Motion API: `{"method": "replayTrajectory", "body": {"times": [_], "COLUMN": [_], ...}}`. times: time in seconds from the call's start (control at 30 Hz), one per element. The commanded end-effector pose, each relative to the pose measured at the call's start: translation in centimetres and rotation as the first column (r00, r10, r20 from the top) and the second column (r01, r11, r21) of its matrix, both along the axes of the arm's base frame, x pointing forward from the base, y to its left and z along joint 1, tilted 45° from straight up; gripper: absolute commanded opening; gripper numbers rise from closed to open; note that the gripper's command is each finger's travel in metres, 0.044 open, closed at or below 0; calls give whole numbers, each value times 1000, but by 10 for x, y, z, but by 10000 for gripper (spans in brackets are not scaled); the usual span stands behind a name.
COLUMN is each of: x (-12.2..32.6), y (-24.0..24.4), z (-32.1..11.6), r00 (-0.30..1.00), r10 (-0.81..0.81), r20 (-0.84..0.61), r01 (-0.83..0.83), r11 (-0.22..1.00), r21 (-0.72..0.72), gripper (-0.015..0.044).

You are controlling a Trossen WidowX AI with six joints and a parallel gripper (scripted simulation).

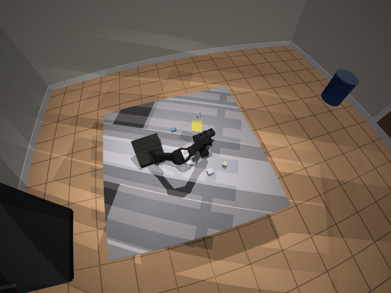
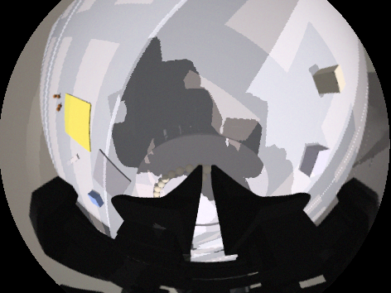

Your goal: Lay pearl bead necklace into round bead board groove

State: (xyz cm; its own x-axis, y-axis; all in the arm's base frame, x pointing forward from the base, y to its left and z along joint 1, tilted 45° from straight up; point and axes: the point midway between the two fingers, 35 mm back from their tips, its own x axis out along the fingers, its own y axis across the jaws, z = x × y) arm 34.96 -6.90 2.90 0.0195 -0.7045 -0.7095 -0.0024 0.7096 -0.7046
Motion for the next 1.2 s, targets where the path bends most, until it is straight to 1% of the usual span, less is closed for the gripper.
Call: {"method": "replayTrajectory", "body": {"times": [0.0,0.53,1.17], "x": [0,-1,-1], "y": [0,1,3], "z": [0,1,3], "r00": [1000,1000,1000], "r10": [0,2,4], "r20": [0,-7,-7], "r01": [0,-2,-4], "r11": [1000,1000,1000], "r21": [0,-1,-1], "gripper": [26,440,440]}}
